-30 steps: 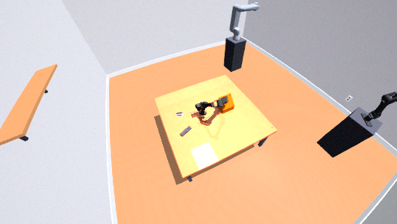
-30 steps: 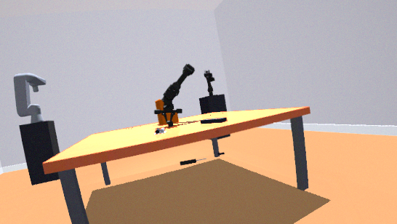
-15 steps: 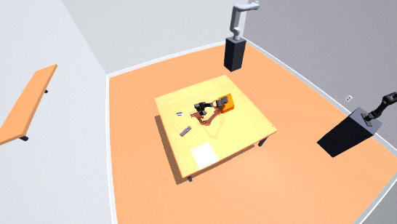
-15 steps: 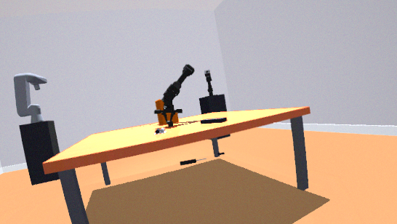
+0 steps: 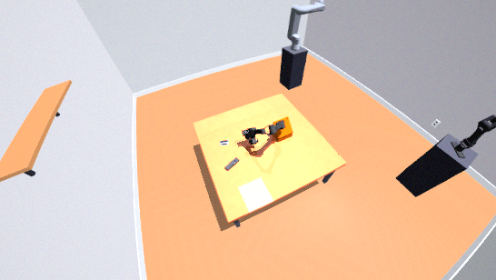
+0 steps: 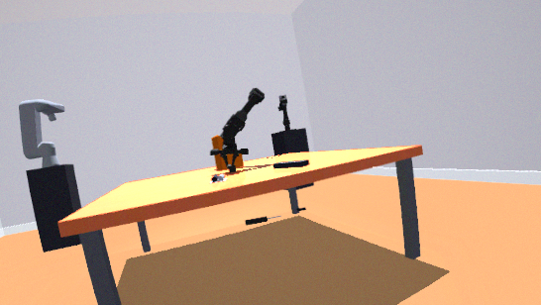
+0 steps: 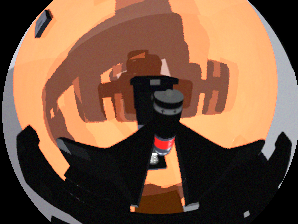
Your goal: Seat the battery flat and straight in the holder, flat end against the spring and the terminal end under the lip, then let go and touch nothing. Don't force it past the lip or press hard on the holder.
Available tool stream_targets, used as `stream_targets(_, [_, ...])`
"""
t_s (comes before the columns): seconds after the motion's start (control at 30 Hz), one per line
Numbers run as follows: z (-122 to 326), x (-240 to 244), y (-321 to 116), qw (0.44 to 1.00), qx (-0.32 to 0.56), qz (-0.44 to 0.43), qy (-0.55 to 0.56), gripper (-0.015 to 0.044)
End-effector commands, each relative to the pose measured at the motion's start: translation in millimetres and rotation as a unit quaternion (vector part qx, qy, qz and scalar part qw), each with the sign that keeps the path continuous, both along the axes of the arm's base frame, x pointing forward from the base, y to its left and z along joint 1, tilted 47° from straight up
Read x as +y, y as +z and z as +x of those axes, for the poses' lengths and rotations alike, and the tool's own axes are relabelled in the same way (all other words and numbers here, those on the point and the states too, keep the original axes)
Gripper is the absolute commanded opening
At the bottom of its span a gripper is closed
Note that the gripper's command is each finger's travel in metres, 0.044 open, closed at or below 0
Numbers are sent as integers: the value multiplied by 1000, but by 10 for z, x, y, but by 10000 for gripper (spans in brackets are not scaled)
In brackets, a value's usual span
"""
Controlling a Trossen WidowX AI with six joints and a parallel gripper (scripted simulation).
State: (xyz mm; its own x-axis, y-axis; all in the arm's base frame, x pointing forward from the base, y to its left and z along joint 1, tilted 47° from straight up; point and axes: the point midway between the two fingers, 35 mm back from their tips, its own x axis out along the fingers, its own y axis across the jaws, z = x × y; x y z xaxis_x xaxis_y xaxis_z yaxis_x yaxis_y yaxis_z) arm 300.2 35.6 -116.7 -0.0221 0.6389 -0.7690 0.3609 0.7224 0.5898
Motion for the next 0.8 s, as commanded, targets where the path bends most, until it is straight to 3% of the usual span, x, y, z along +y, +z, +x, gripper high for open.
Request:
stream_targets(0.0, [-40, 49, -32, 1000, 13, 7, 10, 60])
stream_targets(0.77, [-25, 89, -23, 997, 54, 23, 49, 60])
